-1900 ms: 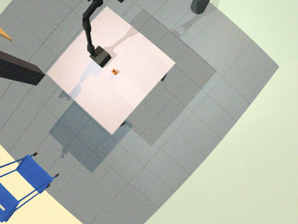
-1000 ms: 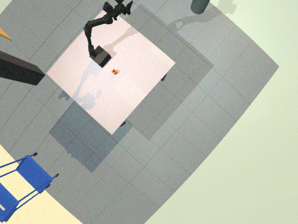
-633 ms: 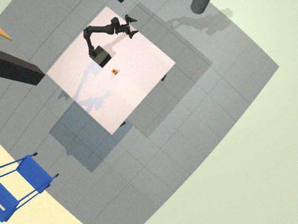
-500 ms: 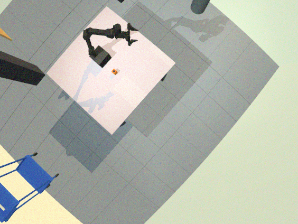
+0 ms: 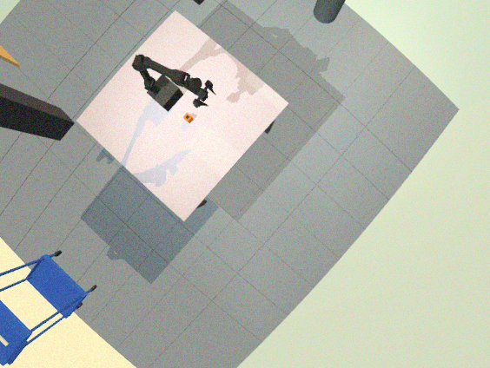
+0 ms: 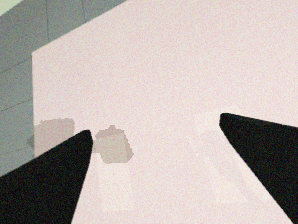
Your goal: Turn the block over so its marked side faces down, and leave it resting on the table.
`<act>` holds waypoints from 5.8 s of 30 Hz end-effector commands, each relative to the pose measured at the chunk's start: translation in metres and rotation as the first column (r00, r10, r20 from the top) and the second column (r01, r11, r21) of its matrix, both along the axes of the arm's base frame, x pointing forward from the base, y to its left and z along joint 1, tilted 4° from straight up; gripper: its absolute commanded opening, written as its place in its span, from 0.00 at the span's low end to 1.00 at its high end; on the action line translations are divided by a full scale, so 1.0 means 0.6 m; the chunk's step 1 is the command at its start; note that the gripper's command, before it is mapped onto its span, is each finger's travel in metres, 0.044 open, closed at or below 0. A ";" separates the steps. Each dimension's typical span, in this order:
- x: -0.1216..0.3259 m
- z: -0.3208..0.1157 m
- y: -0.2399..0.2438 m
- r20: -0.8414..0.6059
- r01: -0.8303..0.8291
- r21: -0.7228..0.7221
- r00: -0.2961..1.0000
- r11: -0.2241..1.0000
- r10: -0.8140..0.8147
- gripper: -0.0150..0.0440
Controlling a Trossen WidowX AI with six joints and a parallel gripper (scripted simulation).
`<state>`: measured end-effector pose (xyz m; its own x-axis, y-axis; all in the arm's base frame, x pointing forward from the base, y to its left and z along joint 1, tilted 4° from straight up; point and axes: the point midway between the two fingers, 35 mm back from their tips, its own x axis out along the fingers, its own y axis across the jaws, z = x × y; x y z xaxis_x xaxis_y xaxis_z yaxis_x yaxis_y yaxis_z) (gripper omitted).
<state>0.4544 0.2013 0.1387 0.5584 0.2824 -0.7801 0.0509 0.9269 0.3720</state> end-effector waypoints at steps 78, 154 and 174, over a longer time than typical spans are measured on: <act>-0.211 -0.299 -0.314 -0.591 -0.281 -0.307 0.805 0.909 0.049 0.51; -0.198 -0.323 -0.312 0.162 -0.010 -0.408 0.983 0.913 0.083 0.25; -0.225 -0.314 -0.314 0.390 0.079 -0.395 0.917 0.915 0.089 0.25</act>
